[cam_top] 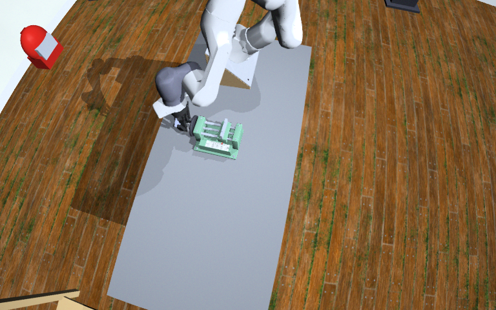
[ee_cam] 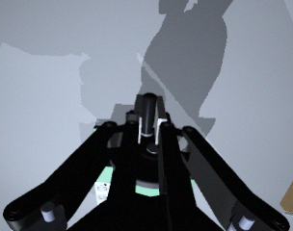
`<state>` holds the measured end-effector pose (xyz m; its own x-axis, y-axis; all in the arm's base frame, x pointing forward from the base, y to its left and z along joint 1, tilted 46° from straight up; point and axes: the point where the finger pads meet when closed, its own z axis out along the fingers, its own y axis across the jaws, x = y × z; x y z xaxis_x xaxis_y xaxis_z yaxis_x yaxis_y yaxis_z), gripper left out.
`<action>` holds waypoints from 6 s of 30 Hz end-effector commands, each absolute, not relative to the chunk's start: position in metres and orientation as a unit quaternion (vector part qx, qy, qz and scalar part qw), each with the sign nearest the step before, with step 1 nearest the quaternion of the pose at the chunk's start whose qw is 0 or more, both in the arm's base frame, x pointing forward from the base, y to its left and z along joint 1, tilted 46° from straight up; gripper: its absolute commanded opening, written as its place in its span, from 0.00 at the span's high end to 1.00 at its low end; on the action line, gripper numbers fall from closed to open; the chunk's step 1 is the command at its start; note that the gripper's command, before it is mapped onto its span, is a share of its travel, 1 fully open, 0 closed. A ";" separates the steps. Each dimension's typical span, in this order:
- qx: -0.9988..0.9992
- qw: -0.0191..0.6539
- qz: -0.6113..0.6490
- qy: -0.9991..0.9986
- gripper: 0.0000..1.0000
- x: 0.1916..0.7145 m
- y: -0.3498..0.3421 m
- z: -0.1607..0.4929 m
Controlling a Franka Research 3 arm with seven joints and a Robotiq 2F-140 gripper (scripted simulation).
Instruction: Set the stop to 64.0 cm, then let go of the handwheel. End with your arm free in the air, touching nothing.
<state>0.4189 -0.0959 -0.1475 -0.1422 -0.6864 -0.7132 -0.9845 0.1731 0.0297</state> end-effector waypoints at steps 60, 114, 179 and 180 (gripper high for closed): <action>-0.591 0.287 0.260 0.708 0.96 0.385 -0.137 -0.103; -0.591 0.287 0.260 0.708 0.96 0.418 -0.096 -0.149; -0.591 0.287 0.260 0.708 0.96 0.408 -0.144 -0.100; -0.591 0.287 0.260 0.708 0.96 0.410 -0.144 -0.101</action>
